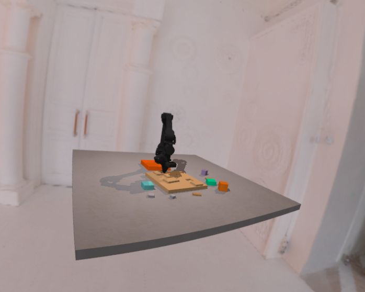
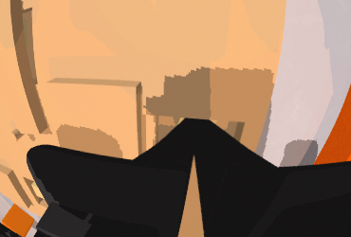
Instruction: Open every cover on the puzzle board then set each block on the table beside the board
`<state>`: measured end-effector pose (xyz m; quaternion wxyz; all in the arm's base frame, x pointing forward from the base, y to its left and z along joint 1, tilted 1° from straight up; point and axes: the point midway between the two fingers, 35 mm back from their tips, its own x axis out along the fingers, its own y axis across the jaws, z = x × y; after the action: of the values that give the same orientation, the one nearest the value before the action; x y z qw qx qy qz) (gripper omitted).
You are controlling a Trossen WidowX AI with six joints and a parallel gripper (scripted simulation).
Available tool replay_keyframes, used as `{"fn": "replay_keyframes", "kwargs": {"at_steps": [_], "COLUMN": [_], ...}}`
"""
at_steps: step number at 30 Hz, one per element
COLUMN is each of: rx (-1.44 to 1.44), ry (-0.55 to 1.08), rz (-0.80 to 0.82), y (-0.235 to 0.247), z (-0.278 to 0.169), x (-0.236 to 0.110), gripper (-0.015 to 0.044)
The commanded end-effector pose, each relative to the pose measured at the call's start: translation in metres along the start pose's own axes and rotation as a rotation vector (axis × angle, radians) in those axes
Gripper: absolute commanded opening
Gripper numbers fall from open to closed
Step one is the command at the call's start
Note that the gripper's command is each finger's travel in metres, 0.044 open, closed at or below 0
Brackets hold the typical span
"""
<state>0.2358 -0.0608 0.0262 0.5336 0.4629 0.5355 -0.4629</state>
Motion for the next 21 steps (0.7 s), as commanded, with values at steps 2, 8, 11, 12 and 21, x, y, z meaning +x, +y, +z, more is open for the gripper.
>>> {"fn": "replay_keyframes", "kwargs": {"at_steps": [2,8,11,12,21], "rx": [-0.001,-0.001,-0.001,-0.001,-0.001], "ry": [-0.006,-0.006,-0.006,-0.006,-0.007], "rz": [-0.001,-0.001,-0.001,-0.001,-0.001], "y": [0.001,0.000,0.000,0.000,-0.001], "z": [0.007,0.013,0.016,0.017,0.026], "x": [0.000,0.000,0.000,0.000,0.000], "gripper": [0.0000,0.0000,0.0000,0.0000,0.0000]}}
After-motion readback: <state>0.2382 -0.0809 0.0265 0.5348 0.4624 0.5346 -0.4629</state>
